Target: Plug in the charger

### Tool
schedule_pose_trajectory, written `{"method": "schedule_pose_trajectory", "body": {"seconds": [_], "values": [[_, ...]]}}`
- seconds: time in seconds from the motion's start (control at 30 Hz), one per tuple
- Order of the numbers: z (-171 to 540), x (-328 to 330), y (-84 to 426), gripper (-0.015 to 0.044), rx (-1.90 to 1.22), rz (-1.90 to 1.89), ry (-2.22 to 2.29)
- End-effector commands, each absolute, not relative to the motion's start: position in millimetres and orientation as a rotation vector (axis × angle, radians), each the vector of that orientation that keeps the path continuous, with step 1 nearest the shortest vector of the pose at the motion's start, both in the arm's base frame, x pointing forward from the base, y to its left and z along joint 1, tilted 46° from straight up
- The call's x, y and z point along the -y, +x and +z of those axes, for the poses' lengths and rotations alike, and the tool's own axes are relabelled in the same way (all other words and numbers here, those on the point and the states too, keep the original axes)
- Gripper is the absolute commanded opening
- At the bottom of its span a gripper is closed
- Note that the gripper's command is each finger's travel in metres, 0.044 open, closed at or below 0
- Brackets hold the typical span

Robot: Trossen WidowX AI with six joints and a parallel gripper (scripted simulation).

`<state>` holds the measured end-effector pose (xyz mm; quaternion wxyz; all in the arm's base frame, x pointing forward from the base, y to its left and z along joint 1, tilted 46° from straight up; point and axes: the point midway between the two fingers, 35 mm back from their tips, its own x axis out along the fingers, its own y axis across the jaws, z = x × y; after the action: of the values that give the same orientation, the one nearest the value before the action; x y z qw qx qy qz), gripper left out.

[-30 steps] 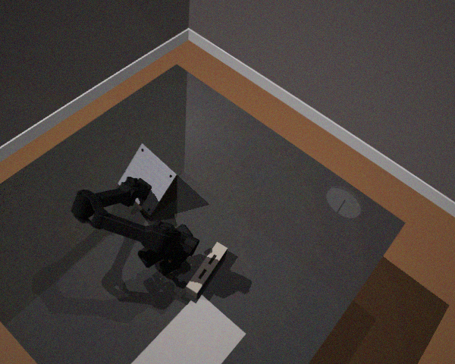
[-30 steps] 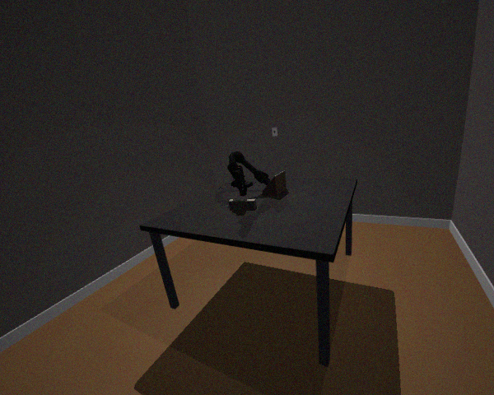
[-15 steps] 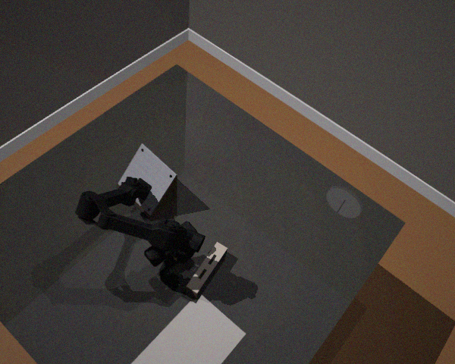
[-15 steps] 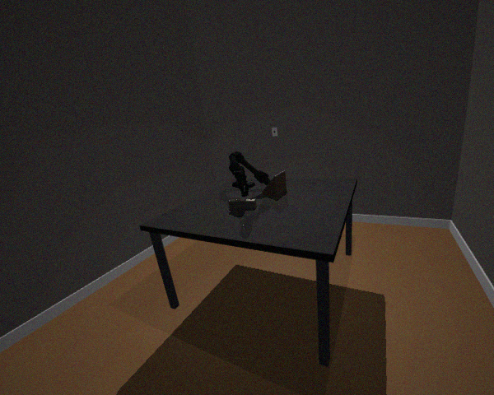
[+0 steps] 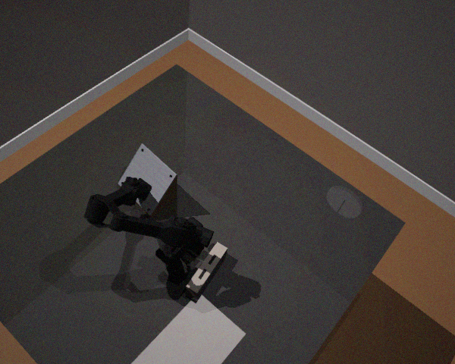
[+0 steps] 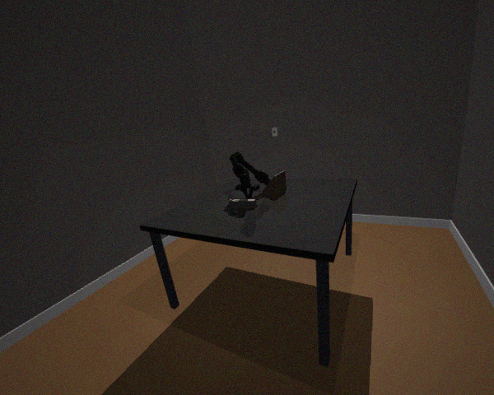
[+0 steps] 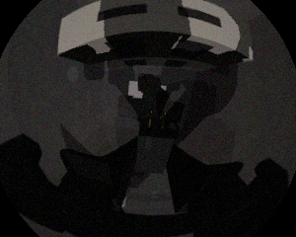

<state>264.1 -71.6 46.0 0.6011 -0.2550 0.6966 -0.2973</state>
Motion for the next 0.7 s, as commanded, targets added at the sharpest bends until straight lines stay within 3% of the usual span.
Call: {"method": "schedule_pose_trajectory", "body": {"seconds": [0.0,0.67], "values": [[32.8,67.4,263.4,0.0000,-1.640,-0.642,-0.634],[19.8,64.2,278.5,0.0000,-1.659,-0.607,-0.671]]}}
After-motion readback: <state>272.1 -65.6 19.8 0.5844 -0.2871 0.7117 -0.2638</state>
